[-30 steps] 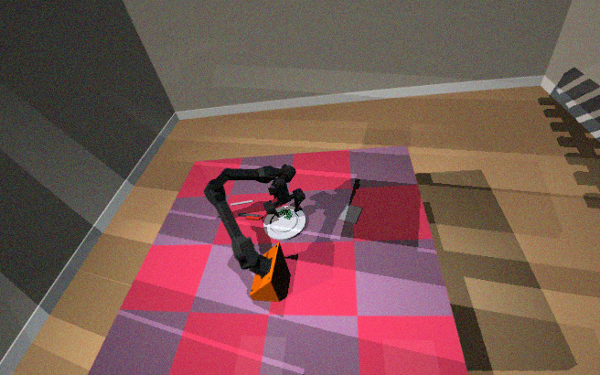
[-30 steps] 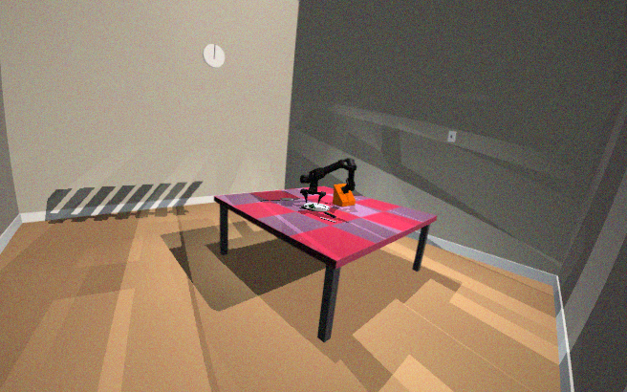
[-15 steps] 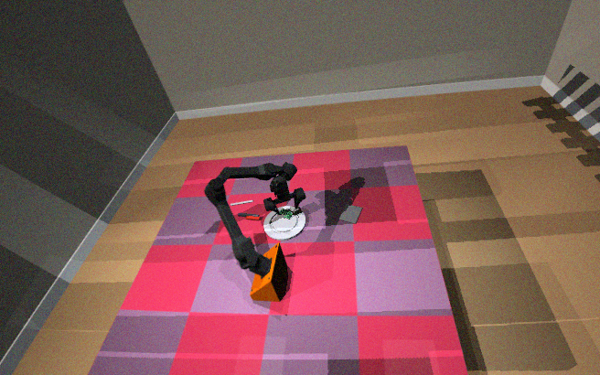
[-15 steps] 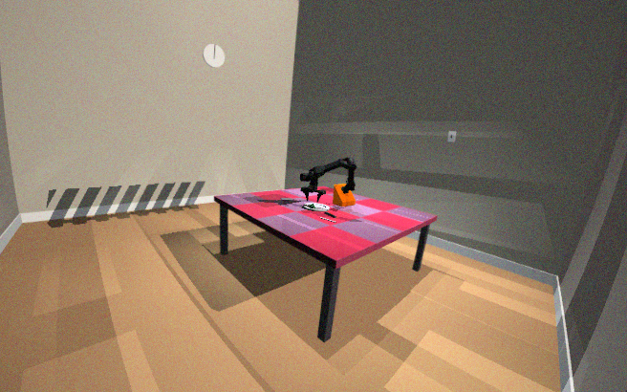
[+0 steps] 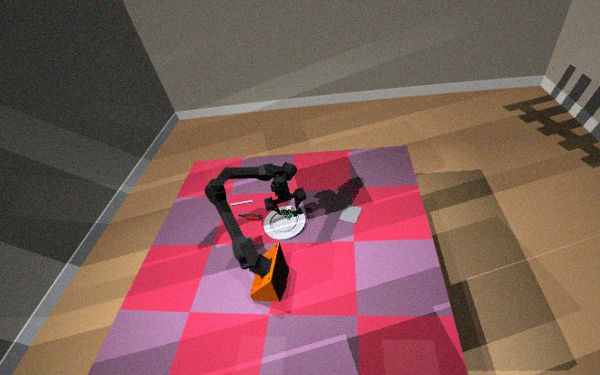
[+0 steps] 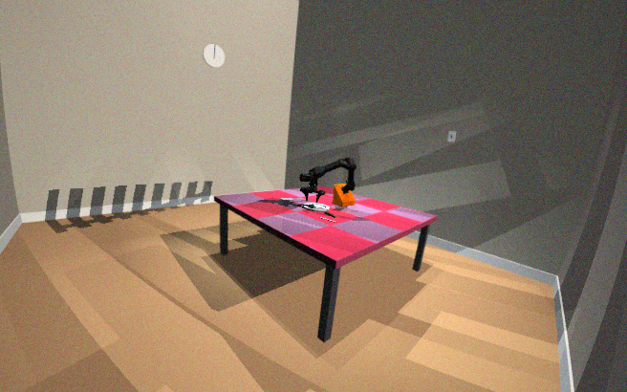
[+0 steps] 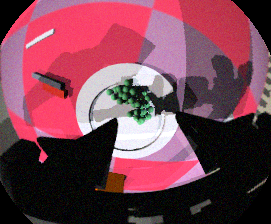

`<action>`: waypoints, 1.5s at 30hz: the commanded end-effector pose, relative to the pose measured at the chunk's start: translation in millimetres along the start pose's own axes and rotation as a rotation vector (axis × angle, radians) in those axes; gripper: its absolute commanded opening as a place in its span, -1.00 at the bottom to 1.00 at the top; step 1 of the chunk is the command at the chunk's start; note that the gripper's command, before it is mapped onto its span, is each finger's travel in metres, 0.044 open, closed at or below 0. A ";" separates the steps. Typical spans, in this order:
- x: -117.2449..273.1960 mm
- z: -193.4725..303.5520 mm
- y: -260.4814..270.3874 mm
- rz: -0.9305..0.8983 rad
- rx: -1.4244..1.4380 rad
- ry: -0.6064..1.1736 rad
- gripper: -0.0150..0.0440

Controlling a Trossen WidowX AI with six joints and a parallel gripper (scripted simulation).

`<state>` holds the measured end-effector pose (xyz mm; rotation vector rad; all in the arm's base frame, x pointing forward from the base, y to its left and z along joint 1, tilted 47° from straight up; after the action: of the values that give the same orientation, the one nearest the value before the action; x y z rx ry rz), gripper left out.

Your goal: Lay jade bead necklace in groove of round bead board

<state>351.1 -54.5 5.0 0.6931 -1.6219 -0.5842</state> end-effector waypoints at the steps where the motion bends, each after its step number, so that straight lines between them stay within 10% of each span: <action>1: -4.3 0.4 -0.2 -0.002 -0.004 0.000 0.80; 19: -29.3 2.2 0.5 -0.006 -0.011 0.005 0.80; 31: -27.3 1.2 0.7 -0.002 -0.005 0.006 -0.27; 45: -27.3 1.2 0.7 -0.002 -0.005 0.006 -0.49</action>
<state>352.5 -34.2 -13.5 0.6916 -1.6118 -0.5864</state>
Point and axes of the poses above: the point midway between the two fingers, 35 mm back from their tips, its own x axis back along the fingers, its own y axis across the jaws, z = x × y, the point moved 5 cm from there along x, back along the fingers, and after that the axes turned 13 degrees about -x, right-handed, at the moved point
